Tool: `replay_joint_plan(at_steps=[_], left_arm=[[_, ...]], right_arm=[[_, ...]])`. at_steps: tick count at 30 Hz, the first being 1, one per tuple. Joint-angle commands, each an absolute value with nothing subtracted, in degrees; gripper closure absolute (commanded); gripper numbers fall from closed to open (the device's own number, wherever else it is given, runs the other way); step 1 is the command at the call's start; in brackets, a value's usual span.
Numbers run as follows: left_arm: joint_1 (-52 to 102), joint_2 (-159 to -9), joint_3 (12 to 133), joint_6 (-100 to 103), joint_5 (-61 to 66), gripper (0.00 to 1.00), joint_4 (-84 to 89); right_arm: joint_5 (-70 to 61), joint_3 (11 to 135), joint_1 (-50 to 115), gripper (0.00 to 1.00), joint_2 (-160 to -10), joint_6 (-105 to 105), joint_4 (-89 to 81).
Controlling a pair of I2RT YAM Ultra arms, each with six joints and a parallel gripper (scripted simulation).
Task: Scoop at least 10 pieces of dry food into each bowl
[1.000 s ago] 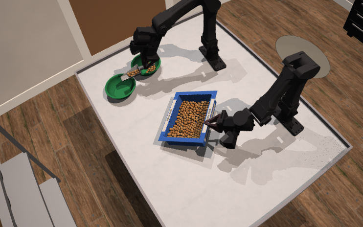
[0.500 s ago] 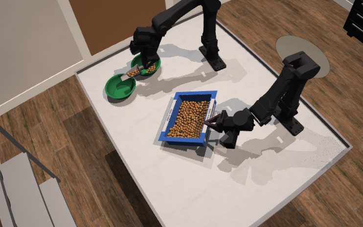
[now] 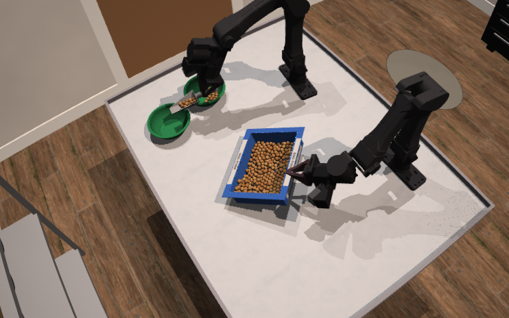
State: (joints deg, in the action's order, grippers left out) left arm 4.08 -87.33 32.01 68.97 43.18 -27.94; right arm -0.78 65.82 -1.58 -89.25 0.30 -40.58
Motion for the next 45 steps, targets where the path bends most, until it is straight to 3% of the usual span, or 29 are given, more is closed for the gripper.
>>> replay_joint_plan(at_steps=[1,30,45], left_arm=[[4.97,-85.11,34.22,67.29,45.59,1.00,-30.36],[4.97,-85.11,34.22,67.29,45.59,1.00,-30.36],[4.97,-85.11,34.22,67.29,45.59,1.00,-30.36]], right_arm=[[-0.46,66.94,-0.96,1.00,-88.40,0.02,-39.45],[-0.40,83.71,-0.82,1.00,-95.77,0.00,-56.86],[-1.12,61.24,-1.99,1.00,-79.17,0.29,-37.91]])
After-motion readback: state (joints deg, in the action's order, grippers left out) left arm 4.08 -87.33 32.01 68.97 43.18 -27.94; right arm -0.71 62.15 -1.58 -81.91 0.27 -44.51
